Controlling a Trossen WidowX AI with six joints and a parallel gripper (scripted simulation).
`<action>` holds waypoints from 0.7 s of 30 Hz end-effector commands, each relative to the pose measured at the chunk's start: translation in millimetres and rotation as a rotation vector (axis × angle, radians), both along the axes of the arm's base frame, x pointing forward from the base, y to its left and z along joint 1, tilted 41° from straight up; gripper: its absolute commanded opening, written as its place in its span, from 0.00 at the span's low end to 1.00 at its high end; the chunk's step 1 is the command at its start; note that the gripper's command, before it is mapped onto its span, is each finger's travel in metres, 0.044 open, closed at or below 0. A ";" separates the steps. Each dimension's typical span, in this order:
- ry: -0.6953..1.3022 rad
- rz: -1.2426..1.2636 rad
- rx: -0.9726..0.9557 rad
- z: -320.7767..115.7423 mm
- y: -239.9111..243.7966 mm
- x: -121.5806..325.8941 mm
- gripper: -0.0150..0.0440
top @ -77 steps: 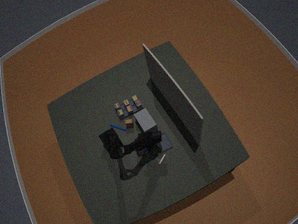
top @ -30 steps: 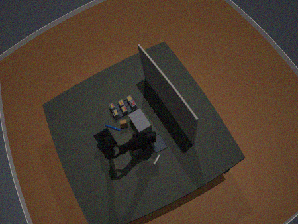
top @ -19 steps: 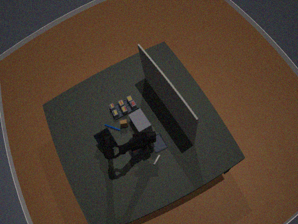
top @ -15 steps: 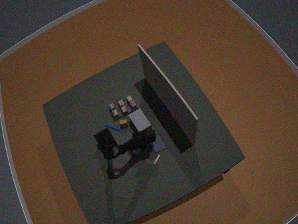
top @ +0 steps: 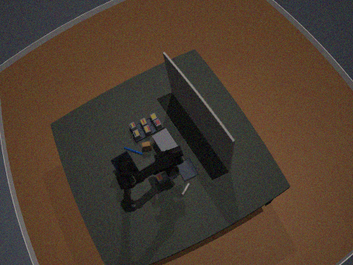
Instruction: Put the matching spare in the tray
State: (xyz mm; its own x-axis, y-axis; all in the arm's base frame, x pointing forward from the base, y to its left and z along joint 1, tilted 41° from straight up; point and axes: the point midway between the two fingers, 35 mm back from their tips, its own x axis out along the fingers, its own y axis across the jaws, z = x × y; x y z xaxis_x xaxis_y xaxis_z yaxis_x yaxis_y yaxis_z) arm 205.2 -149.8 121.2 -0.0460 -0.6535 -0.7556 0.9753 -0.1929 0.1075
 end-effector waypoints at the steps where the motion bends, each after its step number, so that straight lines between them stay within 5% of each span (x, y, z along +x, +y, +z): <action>1: -0.006 -0.001 -0.007 5.1 1.6 0.9 0.25; 21: -0.004 -0.002 -0.001 52.0 53.4 -1.2 0.25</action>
